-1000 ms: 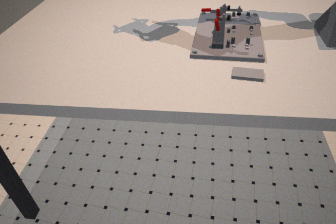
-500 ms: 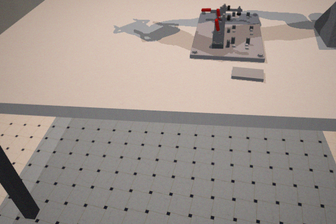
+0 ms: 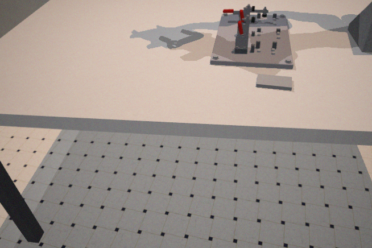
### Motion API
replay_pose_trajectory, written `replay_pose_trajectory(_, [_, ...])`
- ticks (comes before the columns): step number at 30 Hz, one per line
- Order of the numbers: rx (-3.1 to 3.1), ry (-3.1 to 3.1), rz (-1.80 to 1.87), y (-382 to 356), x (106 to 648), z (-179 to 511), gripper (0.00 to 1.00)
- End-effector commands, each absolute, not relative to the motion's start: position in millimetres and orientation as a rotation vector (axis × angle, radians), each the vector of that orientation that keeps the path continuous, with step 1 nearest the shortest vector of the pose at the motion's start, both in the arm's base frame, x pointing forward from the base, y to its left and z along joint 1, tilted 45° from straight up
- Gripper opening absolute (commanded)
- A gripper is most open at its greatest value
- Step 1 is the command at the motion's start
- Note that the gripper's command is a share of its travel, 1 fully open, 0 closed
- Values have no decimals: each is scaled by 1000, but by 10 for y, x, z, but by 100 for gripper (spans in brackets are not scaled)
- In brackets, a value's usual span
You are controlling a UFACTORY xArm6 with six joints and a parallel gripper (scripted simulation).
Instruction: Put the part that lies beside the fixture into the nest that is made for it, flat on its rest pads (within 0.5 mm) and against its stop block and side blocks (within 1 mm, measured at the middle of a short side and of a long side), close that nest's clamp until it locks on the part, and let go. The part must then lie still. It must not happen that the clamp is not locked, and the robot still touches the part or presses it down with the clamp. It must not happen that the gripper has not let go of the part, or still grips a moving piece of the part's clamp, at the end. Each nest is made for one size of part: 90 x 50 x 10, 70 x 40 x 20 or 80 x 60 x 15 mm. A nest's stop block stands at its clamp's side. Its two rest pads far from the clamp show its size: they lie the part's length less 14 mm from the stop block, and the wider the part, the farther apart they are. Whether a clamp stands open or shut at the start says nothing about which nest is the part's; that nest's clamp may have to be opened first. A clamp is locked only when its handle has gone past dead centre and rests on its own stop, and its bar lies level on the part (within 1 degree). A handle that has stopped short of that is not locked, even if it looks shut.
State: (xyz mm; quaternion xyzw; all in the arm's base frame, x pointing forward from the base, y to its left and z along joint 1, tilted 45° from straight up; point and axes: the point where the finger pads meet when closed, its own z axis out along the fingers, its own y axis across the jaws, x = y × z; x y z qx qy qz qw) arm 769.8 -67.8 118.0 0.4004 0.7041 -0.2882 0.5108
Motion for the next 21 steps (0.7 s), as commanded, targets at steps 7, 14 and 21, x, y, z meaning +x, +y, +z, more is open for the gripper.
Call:
replay_pose_trajectory(7, [1302,1550,-463,-367,7261,1107,100])
replay_pose_trajectory(14, [1462,1457,-380,-237,7023,1059,100])
replay_pose_trajectory(21, [1670,1305,-282,-73,6665,997,100])
